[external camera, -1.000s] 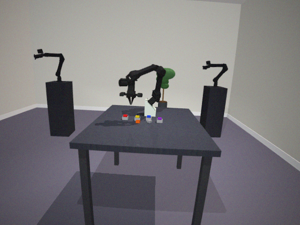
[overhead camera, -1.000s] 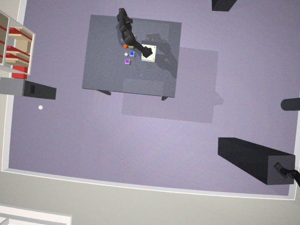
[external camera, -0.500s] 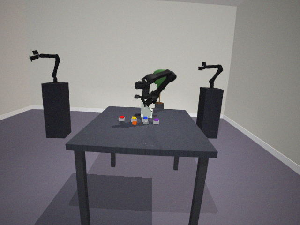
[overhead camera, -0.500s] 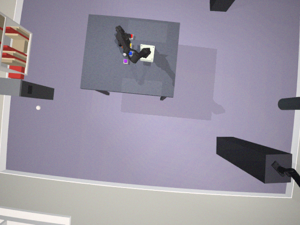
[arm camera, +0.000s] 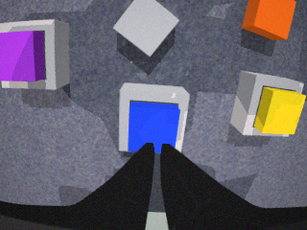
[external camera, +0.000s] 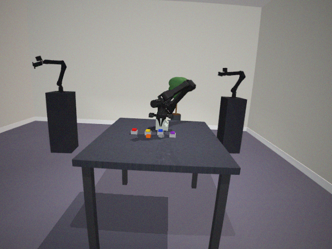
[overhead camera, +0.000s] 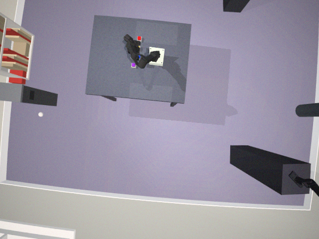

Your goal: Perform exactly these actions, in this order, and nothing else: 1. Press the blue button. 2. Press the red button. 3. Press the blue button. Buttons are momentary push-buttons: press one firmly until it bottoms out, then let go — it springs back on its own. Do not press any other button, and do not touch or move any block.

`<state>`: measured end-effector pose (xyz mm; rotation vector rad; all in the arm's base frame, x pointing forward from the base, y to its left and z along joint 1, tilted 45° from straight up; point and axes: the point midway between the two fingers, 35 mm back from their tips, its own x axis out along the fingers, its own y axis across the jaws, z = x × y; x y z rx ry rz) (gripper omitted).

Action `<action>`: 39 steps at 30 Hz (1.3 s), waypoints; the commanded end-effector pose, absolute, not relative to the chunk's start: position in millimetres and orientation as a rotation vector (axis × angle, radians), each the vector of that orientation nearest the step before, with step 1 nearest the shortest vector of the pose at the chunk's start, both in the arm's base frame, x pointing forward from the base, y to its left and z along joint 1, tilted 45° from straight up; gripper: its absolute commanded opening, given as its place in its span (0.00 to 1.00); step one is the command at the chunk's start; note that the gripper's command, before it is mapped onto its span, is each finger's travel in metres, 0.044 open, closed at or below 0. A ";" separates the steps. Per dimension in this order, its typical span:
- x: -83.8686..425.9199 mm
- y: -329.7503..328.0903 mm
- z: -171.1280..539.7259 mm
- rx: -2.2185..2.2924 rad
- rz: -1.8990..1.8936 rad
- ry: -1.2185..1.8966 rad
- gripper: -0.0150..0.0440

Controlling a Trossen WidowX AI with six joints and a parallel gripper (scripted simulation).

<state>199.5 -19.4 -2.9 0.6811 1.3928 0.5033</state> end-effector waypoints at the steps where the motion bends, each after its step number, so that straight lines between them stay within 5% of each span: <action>1: 199.3 -13.4 -8.1 0.690 0.504 1.395 0.29; 39: 202.8 1.9 -24.2 0.683 0.505 1.392 0.29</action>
